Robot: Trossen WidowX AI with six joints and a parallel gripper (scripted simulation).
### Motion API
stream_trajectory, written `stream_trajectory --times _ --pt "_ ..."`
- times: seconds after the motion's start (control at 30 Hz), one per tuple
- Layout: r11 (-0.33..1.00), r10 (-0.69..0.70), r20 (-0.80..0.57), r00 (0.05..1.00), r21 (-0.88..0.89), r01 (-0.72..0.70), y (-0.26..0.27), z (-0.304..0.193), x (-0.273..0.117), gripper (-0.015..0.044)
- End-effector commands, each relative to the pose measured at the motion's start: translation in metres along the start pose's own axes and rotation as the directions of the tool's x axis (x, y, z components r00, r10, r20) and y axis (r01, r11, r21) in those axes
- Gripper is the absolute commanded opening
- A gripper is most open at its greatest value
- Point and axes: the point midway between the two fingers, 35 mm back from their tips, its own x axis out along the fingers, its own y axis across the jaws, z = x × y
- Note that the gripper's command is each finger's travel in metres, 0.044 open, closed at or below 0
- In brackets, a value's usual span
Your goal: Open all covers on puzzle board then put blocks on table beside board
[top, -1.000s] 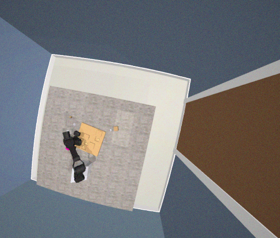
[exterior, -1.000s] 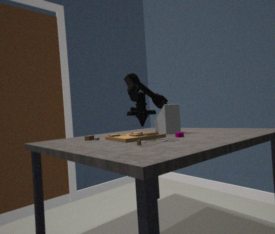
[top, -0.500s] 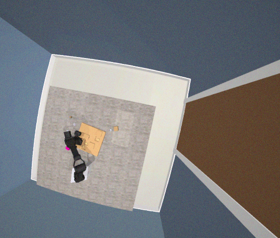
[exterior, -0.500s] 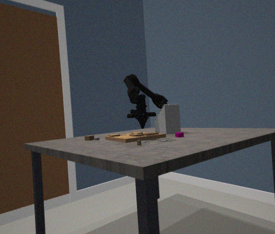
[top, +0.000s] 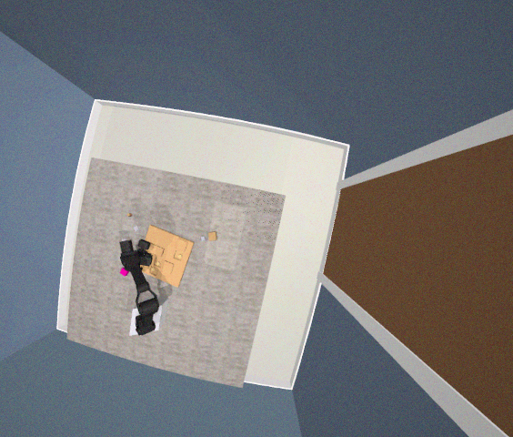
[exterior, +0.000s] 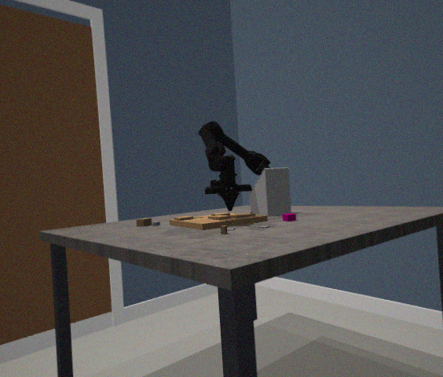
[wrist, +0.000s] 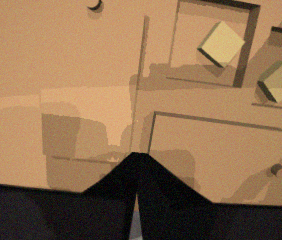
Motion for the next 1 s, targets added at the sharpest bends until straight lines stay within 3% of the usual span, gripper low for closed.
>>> stream_trajectory --times 0.0,0.97 --pt "1.000 -0.004 0.007 1.000 -0.005 0.004 -0.001 0.001 0.006 0.0000" --pt "1.000 -0.004 0.009 1.000 -0.004 0.004 0.002 0.001 0.028 0.0000"
